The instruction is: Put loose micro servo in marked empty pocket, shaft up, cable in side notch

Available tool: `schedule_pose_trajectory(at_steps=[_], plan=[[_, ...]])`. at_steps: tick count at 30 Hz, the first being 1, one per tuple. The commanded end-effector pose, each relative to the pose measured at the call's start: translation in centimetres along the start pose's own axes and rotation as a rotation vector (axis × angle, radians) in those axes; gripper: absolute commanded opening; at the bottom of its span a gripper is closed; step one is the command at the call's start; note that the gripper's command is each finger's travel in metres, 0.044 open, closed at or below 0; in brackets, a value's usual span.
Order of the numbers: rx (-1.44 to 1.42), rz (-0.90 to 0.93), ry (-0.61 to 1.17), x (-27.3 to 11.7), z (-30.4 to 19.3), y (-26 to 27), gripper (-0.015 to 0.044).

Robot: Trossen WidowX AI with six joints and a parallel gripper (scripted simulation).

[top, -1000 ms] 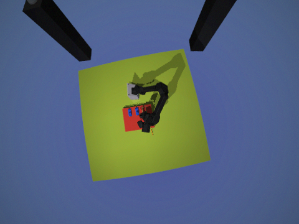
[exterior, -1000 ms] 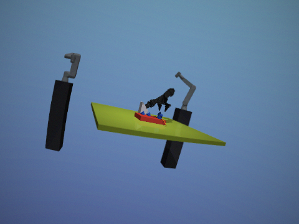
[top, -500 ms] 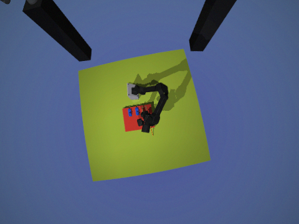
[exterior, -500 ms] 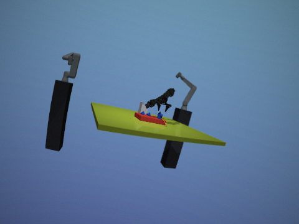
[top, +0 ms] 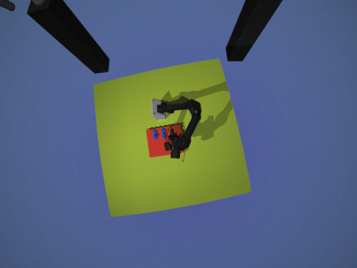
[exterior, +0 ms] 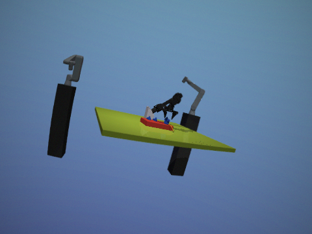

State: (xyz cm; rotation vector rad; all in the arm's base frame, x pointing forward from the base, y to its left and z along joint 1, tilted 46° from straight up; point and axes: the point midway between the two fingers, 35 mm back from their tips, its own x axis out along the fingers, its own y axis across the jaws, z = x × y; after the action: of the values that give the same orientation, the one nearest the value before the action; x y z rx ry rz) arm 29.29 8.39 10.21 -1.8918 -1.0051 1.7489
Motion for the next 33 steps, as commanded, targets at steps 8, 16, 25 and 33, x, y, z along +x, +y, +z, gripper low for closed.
schedule_pose_trajectory(at_steps=[8,16,25,33], plan=[[0.004,-0.005,-0.002,1.5,0.1,-0.1,0.0414],[0.004,-0.005,-0.002,1.5,0.1,-0.1,0.0204],[0.004,-0.005,-0.002,1.4,0.1,-0.1,0.0046],[0.004,-0.004,-0.003,-1.4,0.5,-0.2,0.0]])
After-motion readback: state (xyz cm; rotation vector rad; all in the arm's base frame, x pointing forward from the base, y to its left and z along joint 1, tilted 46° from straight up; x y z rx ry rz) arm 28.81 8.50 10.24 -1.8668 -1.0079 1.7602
